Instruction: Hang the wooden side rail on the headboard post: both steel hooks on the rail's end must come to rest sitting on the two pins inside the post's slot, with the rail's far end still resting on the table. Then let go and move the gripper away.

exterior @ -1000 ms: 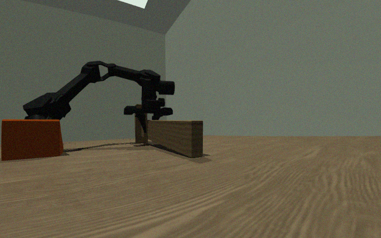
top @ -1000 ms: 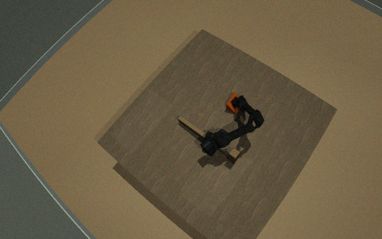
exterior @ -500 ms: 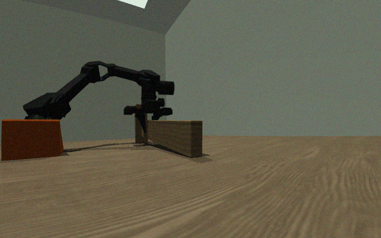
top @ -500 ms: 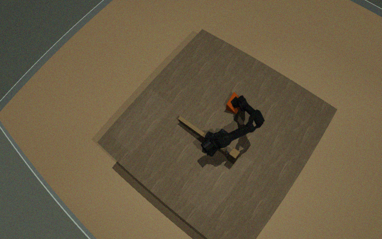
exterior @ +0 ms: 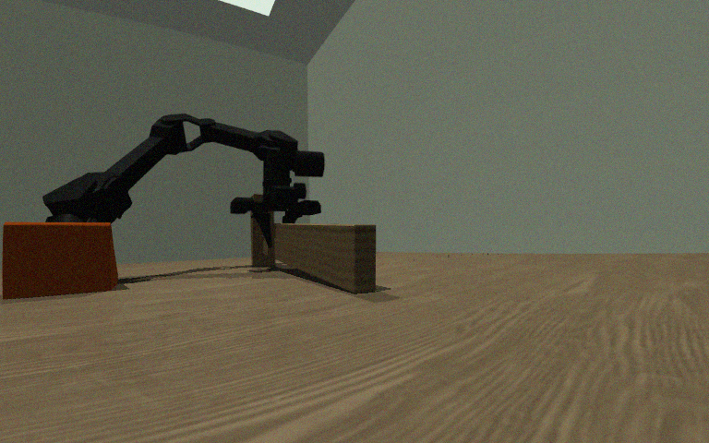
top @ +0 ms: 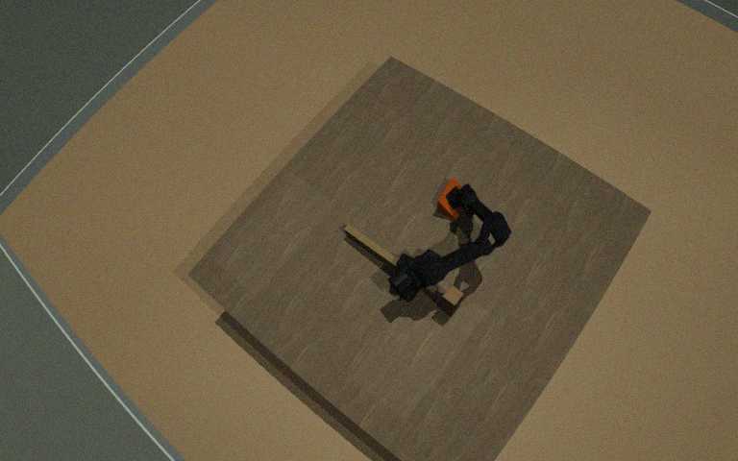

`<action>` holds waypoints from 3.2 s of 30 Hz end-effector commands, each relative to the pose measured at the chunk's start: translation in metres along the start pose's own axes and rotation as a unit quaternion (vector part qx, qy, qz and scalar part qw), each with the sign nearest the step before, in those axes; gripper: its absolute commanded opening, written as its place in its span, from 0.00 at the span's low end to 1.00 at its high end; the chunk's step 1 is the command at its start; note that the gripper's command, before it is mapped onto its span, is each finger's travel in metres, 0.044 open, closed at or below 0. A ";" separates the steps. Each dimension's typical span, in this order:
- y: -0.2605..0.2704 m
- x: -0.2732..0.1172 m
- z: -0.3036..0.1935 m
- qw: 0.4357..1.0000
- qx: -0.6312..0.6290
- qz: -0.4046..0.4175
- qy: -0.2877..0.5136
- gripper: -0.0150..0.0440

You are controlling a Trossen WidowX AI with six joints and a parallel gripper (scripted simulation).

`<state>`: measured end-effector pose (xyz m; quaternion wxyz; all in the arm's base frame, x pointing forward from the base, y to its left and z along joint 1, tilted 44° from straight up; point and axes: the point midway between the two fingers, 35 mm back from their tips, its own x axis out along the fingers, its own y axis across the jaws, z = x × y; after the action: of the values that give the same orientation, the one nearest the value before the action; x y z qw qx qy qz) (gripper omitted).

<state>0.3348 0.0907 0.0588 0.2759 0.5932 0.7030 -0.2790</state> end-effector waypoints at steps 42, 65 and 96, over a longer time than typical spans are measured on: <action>0.000 -0.002 -0.005 1.000 0.002 0.003 -0.001 0.25; 0.000 -0.003 -0.007 1.000 0.002 0.003 -0.001 0.25; 0.000 -0.002 -0.011 1.000 0.002 0.003 0.000 0.25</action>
<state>0.3341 0.0983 0.0663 0.2762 0.5931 0.7030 -0.2788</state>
